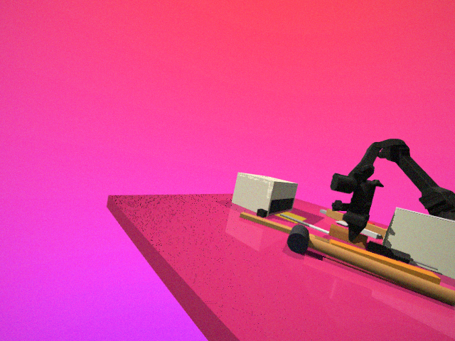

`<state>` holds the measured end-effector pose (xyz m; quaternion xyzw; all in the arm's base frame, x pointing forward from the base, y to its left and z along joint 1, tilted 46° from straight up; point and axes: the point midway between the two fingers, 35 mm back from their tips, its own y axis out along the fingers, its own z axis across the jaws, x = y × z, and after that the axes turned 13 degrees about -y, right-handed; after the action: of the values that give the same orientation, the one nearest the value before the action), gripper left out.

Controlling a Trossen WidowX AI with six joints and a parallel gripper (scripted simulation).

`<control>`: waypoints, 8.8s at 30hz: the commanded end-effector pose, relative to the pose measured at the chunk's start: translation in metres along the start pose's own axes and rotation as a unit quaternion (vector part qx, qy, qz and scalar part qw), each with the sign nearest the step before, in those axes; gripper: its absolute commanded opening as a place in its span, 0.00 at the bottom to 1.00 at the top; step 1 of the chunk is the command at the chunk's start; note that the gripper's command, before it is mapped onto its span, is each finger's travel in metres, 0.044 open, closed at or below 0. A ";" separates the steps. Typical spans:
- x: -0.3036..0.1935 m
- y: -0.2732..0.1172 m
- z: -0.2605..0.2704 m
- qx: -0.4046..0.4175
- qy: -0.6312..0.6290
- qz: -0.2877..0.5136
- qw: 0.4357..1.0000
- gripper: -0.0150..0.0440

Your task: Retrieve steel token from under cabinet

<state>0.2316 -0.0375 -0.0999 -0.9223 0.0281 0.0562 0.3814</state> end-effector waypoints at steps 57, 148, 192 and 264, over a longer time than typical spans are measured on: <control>0.001 -0.003 0.002 0.003 -0.243 0.001 0.970 0.25; 0.009 -0.002 -0.085 0.001 -0.296 0.002 0.955 0.25; -0.006 -0.002 -0.129 0.001 -0.296 0.003 0.955 0.25; -0.036 -0.003 -0.207 -0.001 -0.296 0.004 0.955 0.25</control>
<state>0.2139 -0.1764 0.0436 -0.8598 -0.0849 0.3327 0.3780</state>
